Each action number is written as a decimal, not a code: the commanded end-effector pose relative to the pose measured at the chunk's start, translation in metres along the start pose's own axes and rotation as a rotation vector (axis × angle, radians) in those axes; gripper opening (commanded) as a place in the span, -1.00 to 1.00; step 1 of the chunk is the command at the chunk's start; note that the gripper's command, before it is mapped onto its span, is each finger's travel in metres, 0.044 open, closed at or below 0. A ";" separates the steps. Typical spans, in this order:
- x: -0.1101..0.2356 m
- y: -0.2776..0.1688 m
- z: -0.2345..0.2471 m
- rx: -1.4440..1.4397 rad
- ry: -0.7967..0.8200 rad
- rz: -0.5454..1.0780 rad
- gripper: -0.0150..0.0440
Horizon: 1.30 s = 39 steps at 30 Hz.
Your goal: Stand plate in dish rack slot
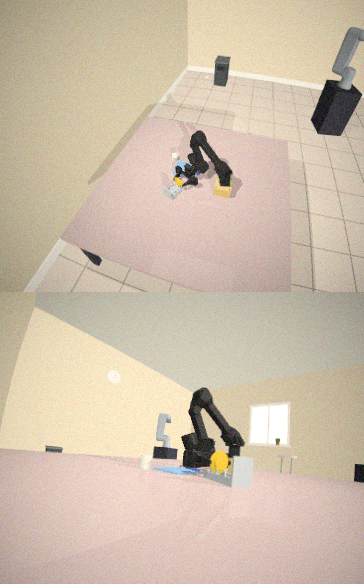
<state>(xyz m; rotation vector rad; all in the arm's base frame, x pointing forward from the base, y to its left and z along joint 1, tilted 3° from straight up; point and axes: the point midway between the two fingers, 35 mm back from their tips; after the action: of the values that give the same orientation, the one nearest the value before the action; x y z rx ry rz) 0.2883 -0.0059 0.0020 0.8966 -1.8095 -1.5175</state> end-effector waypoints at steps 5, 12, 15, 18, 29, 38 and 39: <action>0.000 0.000 0.000 0.000 0.000 0.000 -0.22; 0.000 0.000 0.000 0.000 0.000 0.000 0.40; 0.000 0.000 0.000 0.000 0.000 0.000 0.67; 0.000 0.000 0.000 0.000 0.000 0.000 0.86; 0.001 0.037 -0.010 0.009 0.000 -0.010 0.86; 0.003 0.114 -0.021 0.027 0.004 -0.030 0.86; 0.003 0.114 -0.021 0.027 0.004 -0.030 0.86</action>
<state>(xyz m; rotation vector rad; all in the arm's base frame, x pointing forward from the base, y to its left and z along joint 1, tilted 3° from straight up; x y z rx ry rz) 0.2922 -0.0085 0.1042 0.9389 -1.8358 -1.5077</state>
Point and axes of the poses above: the point midway between the two fingers, 35 mm back from their tips, its own x axis back along the fingers, its own z axis across the jaws, y = z × x, and after that the axes turned 6 degrees about x, right-handed
